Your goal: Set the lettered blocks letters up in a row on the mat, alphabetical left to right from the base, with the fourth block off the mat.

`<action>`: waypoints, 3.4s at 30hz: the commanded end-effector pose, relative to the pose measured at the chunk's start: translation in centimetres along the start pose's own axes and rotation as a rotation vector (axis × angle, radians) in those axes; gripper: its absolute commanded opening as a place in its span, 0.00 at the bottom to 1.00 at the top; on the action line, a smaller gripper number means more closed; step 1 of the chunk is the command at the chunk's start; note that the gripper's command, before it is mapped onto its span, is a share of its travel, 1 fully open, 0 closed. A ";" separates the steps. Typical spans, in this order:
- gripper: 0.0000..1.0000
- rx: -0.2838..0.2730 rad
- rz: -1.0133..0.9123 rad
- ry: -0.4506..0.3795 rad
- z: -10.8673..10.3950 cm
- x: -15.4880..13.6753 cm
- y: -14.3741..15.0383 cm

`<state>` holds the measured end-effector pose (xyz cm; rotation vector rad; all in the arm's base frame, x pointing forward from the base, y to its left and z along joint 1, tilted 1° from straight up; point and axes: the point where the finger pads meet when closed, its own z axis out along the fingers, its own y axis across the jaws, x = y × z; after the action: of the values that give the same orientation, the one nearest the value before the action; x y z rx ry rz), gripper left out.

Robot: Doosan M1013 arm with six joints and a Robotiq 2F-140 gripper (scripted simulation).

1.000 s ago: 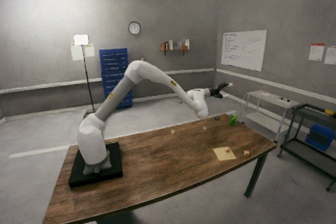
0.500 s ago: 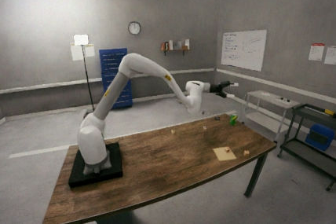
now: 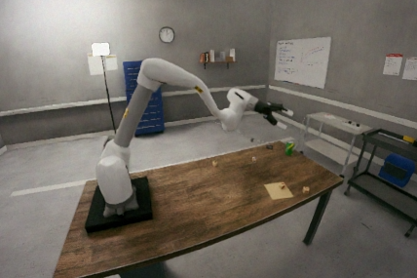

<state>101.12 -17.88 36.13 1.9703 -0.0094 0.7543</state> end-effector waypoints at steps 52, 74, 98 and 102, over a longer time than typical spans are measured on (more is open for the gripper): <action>1.00 1.236 -0.162 -0.437 -32.0 -26.6 -13.0; 1.00 1.359 -0.382 0.000 -33.9 -32.5 -31.6; 1.00 1.353 -0.404 0.036 -33.9 -33.4 -33.0; 1.00 1.353 -0.404 0.036 -33.9 -33.4 -33.0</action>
<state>67.45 16.24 3.52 3.0316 1.1506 0.5286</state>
